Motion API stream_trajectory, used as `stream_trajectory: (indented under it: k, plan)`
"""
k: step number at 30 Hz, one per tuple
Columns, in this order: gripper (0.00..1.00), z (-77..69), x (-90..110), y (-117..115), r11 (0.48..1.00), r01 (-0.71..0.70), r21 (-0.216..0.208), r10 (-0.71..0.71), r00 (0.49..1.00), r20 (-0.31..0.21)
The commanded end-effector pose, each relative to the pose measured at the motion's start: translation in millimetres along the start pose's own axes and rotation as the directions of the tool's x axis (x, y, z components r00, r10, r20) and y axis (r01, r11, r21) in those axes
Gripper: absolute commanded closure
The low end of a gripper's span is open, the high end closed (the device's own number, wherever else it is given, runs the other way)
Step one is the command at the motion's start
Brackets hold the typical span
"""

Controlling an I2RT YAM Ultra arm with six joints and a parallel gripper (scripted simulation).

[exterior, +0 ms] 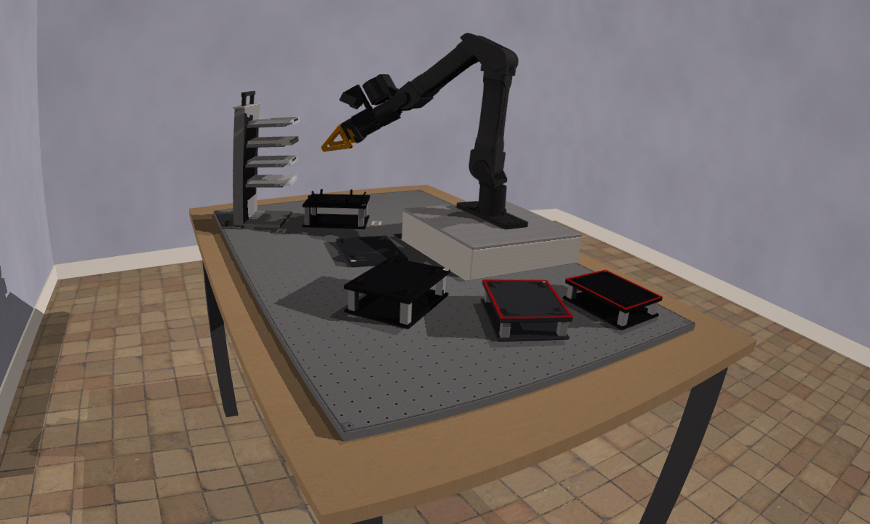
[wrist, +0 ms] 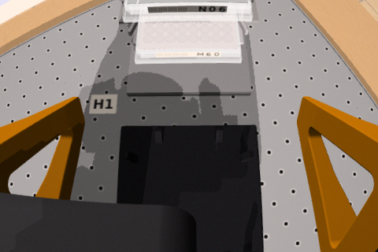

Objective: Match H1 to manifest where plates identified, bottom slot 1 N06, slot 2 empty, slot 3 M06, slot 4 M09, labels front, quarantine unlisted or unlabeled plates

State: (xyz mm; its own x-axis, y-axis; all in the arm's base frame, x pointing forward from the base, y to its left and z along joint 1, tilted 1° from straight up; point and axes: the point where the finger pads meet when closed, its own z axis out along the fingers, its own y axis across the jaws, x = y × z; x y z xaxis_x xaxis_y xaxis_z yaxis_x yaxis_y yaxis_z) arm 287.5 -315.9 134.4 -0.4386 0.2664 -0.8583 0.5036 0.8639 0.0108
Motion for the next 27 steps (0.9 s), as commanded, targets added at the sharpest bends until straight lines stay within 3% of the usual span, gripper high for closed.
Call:
stream_trajectory:
  k: [1,3,10,16,18,19,21,27]
  plan:
    - [0.0,-5.9,-14,2,1.0,0.027,-0.002,-0.027,0.999,0.047]
    - [0.0,4.1,8,3,1.0,0.004,-0.015,-0.004,1.0,0.002]
    - [0.0,6.4,10,3,1.0,0.014,-0.01,-0.014,1.0,0.022]
    - [0.0,14.6,27,4,1.0,0.005,-0.016,-0.005,1.0,0.002]
    - [0.0,14.6,27,4,1.0,0.005,-0.016,-0.005,1.0,0.002]
    - [0.0,7.7,-4,-1,0.999,0.036,0.003,-0.036,0.997,0.072]
    - [0.0,17.1,29,3,1.0,0.007,-0.015,-0.007,1.0,0.006]
    - [0.0,21.9,40,4,1.0,0.005,-0.017,-0.005,1.0,0.001]
